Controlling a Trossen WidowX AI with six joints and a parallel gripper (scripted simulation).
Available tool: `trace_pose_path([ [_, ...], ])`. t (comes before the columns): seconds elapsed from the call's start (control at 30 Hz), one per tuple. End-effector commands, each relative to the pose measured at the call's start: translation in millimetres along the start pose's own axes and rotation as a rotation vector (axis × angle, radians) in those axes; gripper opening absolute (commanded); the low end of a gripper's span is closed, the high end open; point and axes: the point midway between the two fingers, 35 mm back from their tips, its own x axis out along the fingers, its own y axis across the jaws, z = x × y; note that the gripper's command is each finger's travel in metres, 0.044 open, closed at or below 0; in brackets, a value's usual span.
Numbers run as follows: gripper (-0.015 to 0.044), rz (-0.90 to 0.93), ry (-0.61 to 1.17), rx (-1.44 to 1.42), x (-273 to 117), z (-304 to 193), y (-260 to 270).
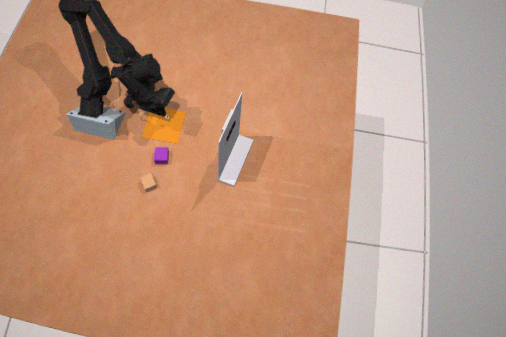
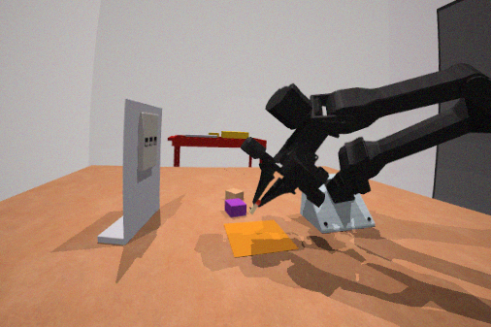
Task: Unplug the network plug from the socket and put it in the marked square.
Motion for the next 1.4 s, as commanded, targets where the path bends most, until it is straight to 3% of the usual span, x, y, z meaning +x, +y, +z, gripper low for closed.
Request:
trace_pose_path([
  [0.0, 0.0, 0.002, 0.005, 0.007, 4, -1, 3],
  [1.37, 0.0, -0.003, -0.004, 0.011, 35, 1, 27],
])
